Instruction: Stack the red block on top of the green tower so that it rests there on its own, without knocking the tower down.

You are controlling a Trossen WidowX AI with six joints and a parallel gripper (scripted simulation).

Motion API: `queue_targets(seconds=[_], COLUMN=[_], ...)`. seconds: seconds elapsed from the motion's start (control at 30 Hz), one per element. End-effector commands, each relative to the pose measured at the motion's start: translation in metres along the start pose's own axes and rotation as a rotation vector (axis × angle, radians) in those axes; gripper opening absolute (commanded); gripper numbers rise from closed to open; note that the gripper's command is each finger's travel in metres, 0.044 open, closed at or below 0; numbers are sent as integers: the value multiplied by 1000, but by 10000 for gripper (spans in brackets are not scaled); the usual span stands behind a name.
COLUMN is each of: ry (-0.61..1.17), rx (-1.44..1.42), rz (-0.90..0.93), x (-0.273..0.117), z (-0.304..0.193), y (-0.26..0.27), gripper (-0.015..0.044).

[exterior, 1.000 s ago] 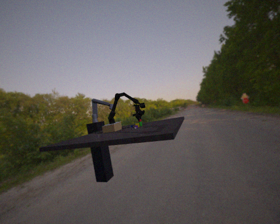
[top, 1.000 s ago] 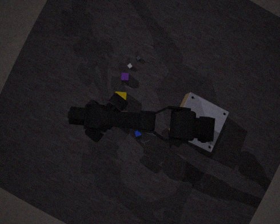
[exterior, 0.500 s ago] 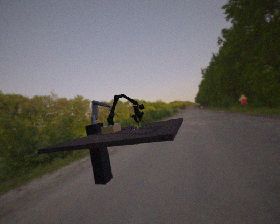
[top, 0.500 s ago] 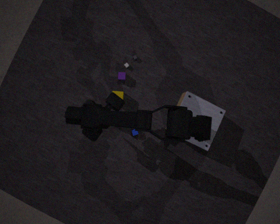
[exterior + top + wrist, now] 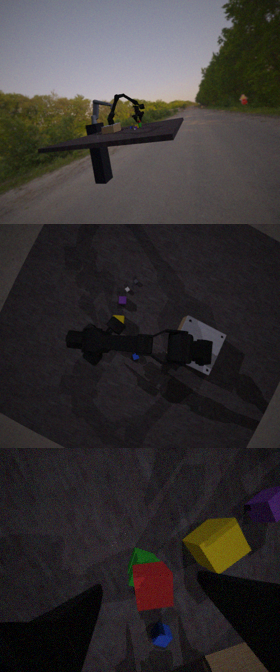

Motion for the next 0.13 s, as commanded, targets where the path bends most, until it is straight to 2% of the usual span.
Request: queue_targets(seconds=[0.0,0.1], ry=[0,0], rx=[0,0], rz=[1,1], x=[0,0], z=[0,0], y=[0,0], gripper=[440,440])
Point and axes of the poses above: the point midway between the two fingers, 35 mm back from their tips, its own x axis out along the fingers, its own y axis across the jaws, z = x × y, the point moved 4 cm from there along -x, back along the fingers, and after that the axes turned 6 degrees about x, right-handed, at the moved point
